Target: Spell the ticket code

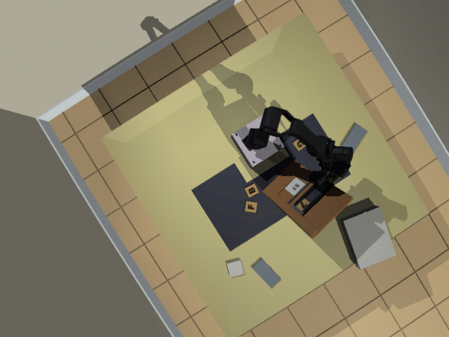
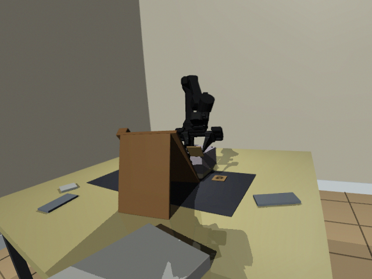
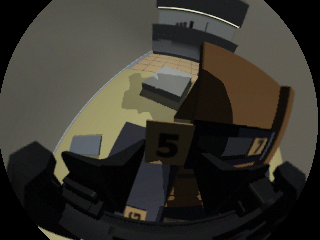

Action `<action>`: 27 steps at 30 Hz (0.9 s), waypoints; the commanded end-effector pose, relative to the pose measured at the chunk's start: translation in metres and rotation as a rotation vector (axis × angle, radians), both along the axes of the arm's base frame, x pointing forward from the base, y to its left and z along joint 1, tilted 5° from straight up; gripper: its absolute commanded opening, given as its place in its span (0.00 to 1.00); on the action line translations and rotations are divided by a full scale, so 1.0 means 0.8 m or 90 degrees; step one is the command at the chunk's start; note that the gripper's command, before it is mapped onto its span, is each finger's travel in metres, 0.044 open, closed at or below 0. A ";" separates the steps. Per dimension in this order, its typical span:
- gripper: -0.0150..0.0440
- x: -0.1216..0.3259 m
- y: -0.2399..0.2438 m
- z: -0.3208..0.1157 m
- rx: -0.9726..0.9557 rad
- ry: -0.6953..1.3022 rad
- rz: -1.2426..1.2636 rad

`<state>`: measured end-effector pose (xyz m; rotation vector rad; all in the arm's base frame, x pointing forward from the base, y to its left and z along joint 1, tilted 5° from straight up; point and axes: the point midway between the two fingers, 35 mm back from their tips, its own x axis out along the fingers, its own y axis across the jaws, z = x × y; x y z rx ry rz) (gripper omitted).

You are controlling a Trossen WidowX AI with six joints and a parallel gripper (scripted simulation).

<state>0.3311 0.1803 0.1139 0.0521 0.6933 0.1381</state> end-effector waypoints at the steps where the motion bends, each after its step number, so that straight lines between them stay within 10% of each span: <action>1: 0.25 0.001 -0.003 0.004 0.003 -0.006 0.002; 27: 0.25 0.003 -0.019 0.002 0.003 -0.006 0.002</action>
